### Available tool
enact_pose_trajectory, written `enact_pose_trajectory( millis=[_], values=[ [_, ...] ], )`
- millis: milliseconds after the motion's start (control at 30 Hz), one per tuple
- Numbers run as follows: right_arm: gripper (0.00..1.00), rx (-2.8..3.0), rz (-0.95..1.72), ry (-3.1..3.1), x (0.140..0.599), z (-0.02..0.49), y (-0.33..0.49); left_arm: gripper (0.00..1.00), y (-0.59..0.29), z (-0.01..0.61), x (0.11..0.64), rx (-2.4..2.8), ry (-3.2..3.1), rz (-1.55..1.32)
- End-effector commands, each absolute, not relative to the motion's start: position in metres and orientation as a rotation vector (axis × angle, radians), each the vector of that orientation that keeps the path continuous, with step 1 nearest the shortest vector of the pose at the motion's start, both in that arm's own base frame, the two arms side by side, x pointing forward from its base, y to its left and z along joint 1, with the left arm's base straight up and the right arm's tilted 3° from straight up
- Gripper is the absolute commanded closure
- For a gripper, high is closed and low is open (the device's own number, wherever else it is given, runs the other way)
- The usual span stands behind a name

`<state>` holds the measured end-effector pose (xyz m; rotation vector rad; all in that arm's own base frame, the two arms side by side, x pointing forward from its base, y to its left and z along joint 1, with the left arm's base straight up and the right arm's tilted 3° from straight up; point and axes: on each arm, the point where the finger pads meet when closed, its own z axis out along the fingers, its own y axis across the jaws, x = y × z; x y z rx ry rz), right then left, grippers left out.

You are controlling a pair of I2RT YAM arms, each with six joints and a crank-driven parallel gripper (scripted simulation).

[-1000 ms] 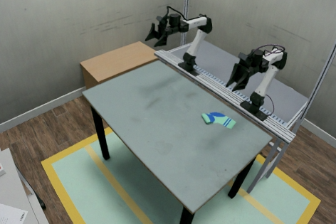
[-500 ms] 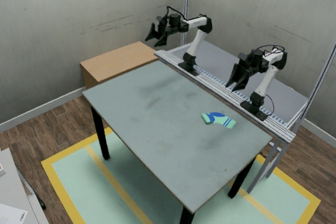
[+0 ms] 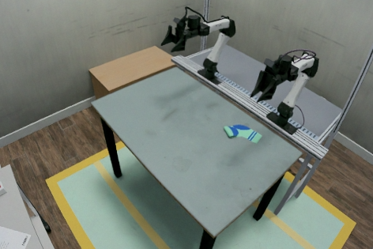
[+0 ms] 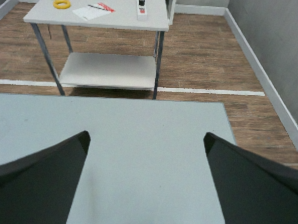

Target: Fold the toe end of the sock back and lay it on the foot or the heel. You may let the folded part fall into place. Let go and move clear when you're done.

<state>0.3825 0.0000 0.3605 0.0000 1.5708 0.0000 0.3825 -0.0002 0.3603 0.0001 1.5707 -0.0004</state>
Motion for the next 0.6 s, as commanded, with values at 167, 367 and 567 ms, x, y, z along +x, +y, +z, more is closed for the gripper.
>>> enact_pose_trajectory(
  millis=[167,367,567],
  values=[
    [0.00,0.023,-0.009,1.554,0.3767,0.3696,-0.0050,0.60,0.0019,0.3640,0.3798,0.001,1.559,0.010],
    [0.00,0.023,-0.009,1.556,0.3764,0.3689,-0.0050,0.60,0.0029,0.3649,0.3795,0.000,1.559,0.012],
    [0.00,0.023,-0.009,1.556,0.3764,0.3689,-0.0050,0.60,0.0029,0.3649,0.3795,0.000,1.559,0.012]
  ],
)
